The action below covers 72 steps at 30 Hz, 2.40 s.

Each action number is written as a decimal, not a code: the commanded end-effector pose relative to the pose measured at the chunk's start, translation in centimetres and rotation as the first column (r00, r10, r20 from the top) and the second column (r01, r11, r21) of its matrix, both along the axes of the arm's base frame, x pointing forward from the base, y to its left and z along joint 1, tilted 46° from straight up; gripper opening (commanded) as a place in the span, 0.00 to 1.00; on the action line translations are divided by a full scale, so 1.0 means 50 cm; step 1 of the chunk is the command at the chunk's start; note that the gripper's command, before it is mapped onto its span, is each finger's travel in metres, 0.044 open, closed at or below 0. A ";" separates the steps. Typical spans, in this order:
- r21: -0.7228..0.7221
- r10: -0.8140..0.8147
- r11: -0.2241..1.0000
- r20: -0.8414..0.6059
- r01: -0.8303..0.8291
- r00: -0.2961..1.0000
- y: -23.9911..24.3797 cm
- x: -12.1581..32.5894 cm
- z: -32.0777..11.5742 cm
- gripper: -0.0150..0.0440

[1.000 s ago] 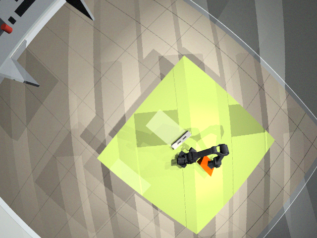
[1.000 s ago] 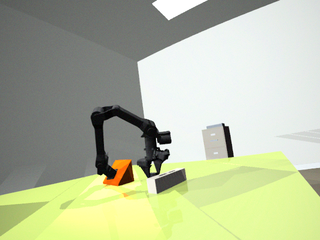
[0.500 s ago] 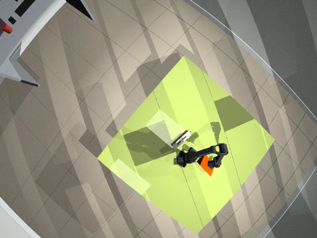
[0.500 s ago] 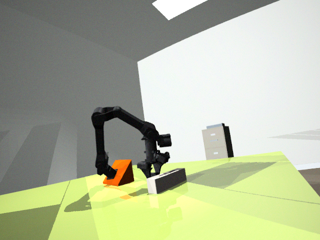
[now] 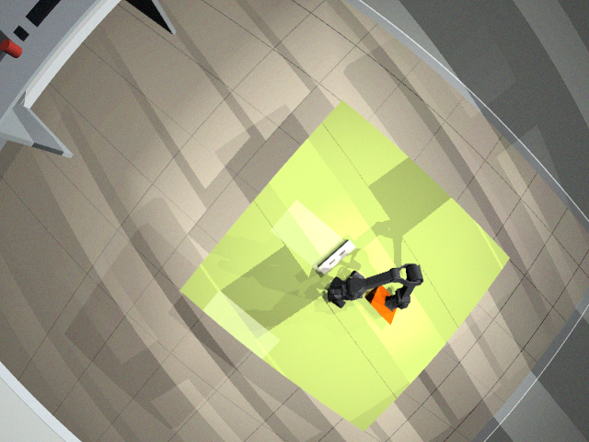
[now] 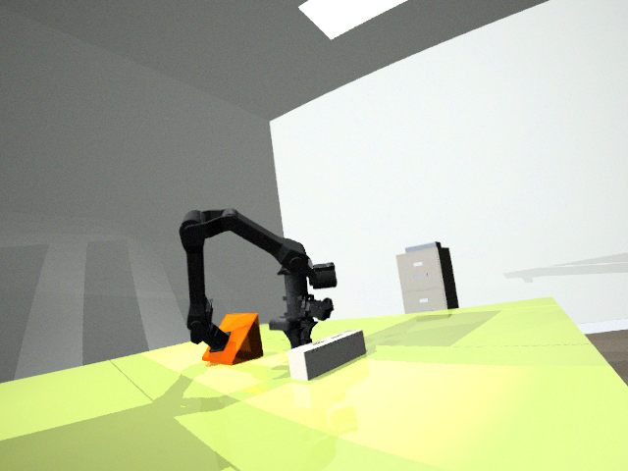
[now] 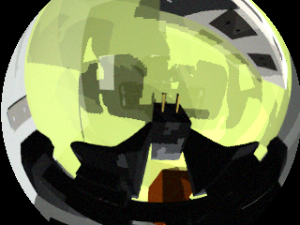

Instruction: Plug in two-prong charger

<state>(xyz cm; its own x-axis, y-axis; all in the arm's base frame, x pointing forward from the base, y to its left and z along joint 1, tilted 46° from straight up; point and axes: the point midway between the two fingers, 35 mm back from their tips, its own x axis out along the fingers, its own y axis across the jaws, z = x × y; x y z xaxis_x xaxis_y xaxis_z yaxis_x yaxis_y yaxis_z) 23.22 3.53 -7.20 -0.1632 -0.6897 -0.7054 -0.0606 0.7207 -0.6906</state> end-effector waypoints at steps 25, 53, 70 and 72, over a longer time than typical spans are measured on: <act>-0.001 -0.023 1.000 0.018 0.023 1.000 0.045 0.011 0.090 0.25; -0.009 -0.118 0.993 0.116 0.120 0.986 -0.085 0.024 0.131 0.25; -0.014 -0.139 0.990 0.138 0.143 0.981 -0.116 0.047 0.141 0.25; -0.014 -0.140 0.990 0.139 0.143 0.980 -0.117 0.052 0.142 0.25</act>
